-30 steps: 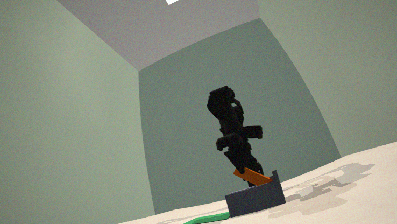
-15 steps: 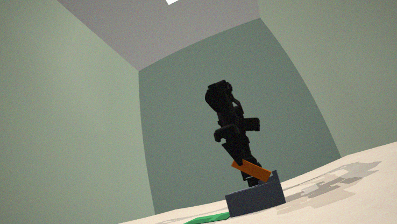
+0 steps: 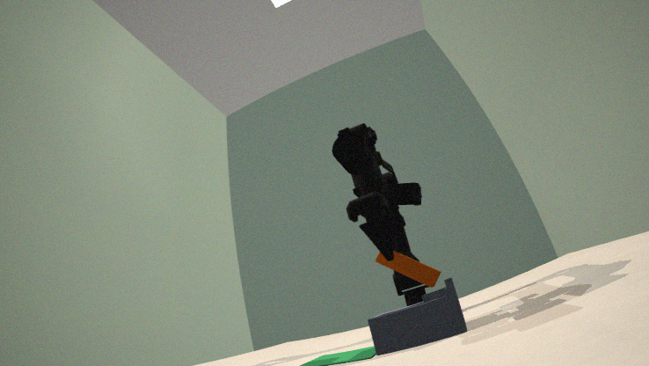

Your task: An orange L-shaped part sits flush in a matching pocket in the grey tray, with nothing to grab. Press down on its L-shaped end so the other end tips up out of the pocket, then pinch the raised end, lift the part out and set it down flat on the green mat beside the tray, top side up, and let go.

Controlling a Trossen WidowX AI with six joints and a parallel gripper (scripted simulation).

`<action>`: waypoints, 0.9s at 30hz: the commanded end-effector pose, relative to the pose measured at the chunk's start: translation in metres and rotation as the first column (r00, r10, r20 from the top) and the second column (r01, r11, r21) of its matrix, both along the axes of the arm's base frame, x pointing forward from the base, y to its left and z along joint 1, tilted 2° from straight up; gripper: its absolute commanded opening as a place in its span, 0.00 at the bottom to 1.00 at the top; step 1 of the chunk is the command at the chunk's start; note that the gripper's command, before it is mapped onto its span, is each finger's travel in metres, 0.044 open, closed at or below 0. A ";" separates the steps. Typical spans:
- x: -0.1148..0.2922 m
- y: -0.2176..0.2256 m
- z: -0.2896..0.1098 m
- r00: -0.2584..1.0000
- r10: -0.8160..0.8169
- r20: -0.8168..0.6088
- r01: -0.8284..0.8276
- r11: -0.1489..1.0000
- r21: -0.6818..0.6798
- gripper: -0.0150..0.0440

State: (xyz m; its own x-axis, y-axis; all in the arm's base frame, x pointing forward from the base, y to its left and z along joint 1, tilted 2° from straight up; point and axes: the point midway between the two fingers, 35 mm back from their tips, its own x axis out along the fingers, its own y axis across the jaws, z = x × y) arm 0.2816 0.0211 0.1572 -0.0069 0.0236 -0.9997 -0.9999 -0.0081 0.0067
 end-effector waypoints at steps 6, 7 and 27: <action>0.000 -0.018 0.001 1.000 0.003 0.007 -0.003 1.000 0.003 0.25; 0.000 -0.022 0.000 1.000 0.003 0.007 -0.003 1.000 0.002 0.25; -0.007 -0.102 -0.003 1.000 0.003 0.006 -0.003 1.000 -0.004 0.25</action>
